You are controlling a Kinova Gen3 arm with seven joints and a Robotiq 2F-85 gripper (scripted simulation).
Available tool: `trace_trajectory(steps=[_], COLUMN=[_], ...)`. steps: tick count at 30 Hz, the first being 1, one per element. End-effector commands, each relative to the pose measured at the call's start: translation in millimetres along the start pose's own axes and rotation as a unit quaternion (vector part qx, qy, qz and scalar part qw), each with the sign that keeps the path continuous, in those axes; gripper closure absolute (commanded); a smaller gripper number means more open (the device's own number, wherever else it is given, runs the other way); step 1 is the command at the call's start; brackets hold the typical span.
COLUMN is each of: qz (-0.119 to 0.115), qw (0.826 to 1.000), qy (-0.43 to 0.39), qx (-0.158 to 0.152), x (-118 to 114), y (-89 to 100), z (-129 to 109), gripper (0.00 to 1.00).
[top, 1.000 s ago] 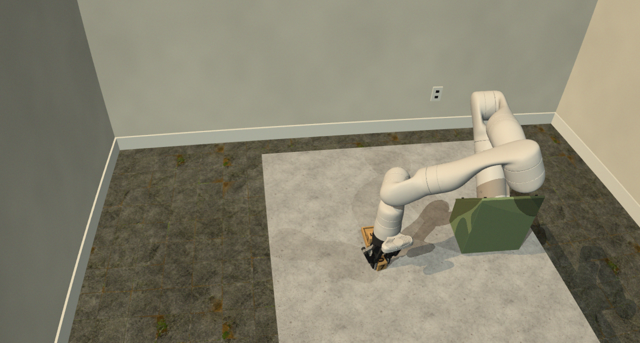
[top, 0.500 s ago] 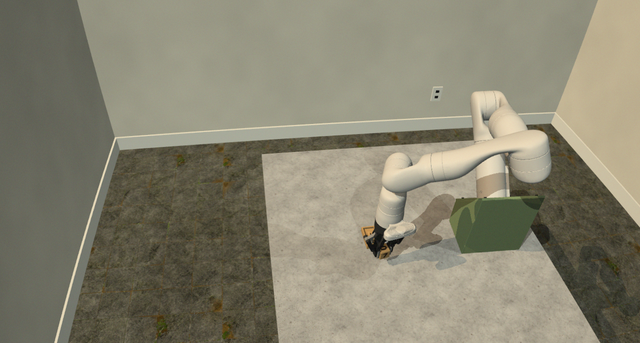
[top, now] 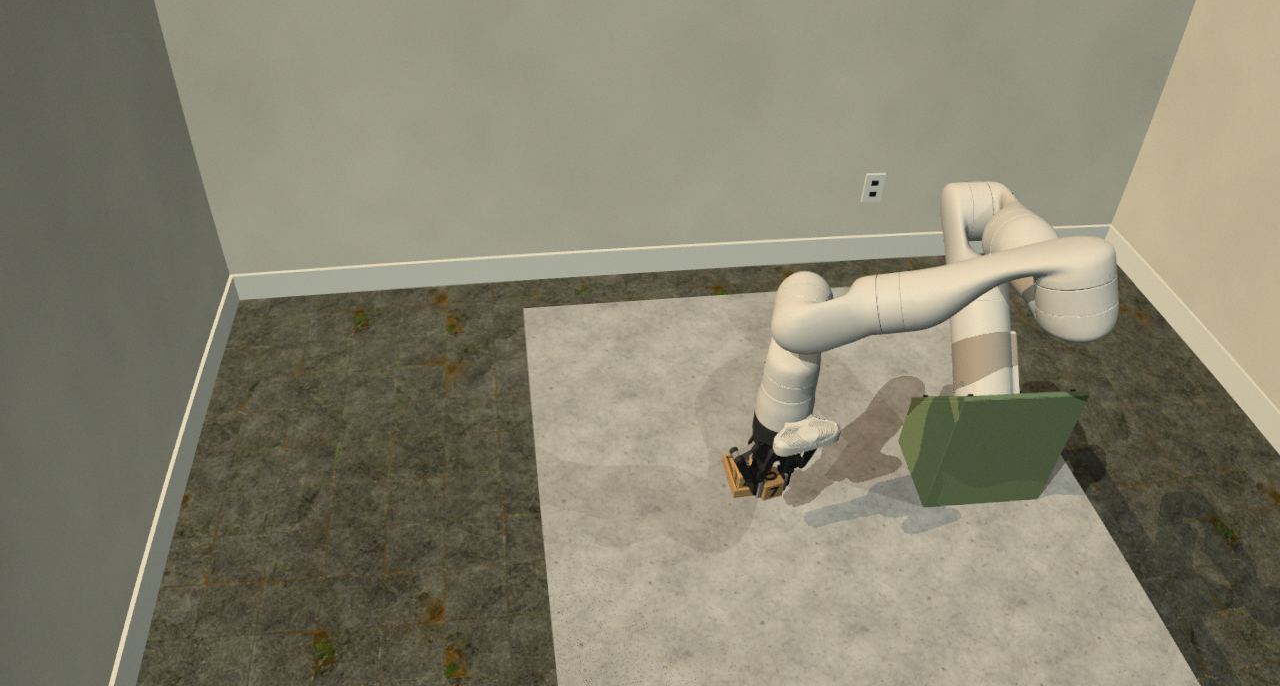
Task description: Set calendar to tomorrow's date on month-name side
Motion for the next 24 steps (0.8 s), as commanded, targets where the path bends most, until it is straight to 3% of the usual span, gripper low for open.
trace_trajectory(steps=[1,8,13,24], qz=[0.001,0.001,0.001,0.001], qw=[1.000,1.000,0.998,0.998], qy=[0.000,0.015,0.069,0.070], qx=[0.001,0.001,0.001,0.001], x=[0.4,-1.1,-9.3,-9.5], y=[1.6,1.9,2.2,2.2], z=[-0.9,-11.3,-49.4,-49.9], gripper=[0.72,0.72,0.72,0.72])
Point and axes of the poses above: the point where the finger pads meet when closed, its own y axis back along the fingers, its own x axis across the jaws, z = x × y, the point moved 4 cm from there along y, back along the fingers, and after that the axes turned 11 degrees about -y, right-handed, at the moved point
